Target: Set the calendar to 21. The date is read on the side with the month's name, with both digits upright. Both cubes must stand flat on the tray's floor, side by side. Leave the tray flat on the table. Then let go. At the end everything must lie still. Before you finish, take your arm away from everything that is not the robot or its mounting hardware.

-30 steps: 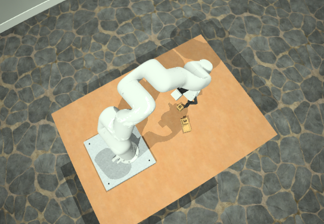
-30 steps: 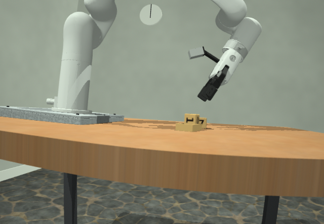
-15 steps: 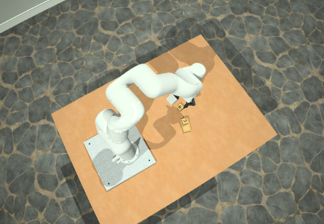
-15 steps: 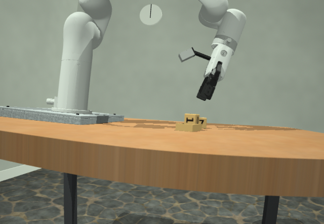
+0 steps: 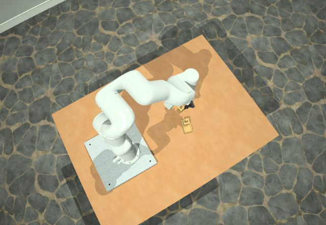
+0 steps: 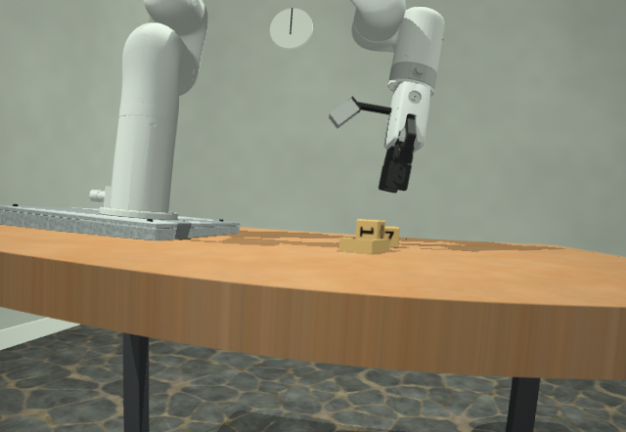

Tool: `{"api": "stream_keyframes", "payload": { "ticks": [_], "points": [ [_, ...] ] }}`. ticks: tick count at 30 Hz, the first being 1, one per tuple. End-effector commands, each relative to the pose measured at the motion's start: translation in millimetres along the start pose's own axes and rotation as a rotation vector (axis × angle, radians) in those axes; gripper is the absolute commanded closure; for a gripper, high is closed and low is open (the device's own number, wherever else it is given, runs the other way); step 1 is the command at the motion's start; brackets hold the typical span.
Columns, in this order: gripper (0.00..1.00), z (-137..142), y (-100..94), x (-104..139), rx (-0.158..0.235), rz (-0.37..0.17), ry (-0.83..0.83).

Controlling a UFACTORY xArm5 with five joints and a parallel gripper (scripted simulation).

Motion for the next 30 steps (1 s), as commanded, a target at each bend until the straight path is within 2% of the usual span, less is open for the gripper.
{"api": "stream_keyframes", "payload": {
  "ticks": [1, 6, 7, 30],
  "points": [
    [0.29, 1.1, -1.3, -6.3, -0.023, -0.12, 0.0],
    [0.29, 1.4, -1.4, -8.5, -0.029, -0.149, 0.0],
    [0.0, 1.4, -1.4, -8.5, -0.029, -0.149, 0.0],
    [0.0, 2.1, -3.9, -11.4, -0.029, -0.149, -0.007]
  ]
}}
Point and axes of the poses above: the point where the finger pads meet when closed, its own y axis out along the fingers, its own z axis across the jaws, x = y × z, the point moved 4 cm from there along -y, back along the fingers, and after that the axes turned 11 degrees about -y, right-handed, at the moved point
